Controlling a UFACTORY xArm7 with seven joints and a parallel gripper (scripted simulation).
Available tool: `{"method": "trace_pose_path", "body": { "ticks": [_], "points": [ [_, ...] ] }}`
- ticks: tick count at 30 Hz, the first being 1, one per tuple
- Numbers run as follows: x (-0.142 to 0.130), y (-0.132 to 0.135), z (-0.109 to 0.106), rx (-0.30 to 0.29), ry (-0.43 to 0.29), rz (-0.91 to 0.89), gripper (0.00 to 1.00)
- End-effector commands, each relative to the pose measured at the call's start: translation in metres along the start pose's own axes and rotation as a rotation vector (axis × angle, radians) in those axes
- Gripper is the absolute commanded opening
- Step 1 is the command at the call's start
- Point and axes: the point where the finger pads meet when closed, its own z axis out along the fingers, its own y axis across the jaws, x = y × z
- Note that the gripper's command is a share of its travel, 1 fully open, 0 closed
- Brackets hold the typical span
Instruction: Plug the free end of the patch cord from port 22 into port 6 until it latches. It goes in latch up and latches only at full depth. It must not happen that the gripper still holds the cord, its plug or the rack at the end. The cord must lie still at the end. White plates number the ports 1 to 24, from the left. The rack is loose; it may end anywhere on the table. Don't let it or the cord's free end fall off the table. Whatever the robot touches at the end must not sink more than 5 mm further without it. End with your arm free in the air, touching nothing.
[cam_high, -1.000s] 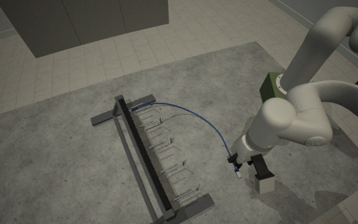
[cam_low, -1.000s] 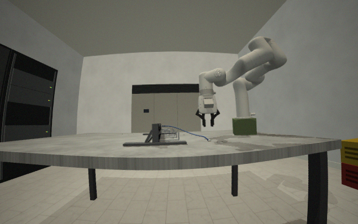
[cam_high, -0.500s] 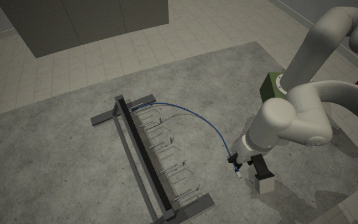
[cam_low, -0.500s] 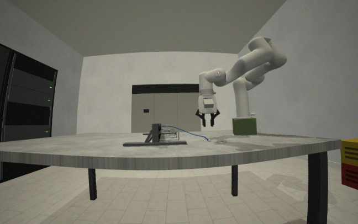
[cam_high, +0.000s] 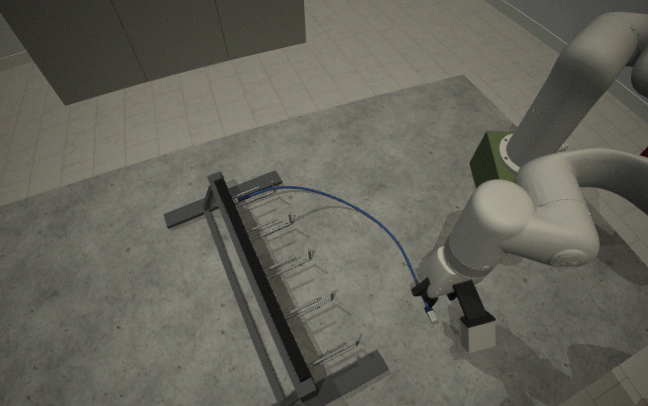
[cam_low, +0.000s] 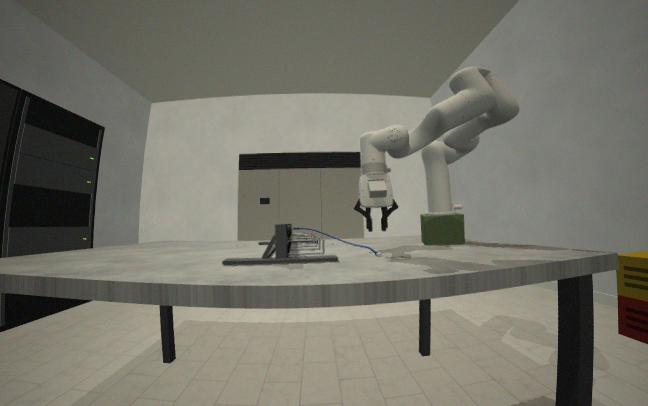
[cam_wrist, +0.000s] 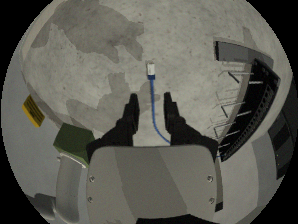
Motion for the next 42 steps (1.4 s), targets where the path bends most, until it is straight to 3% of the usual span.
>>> {"method": "trace_pose_path", "body": {
  "ticks": [1,30,42],
  "points": [
    [0.000,0.001,0.001,-0.003,0.002,0.000,0.38],
    [0.001,0.001,0.050,-0.003,0.002,0.000,0.38],
    [0.001,0.001,0.059,-0.003,0.002,0.000,0.38]
  ]
}}
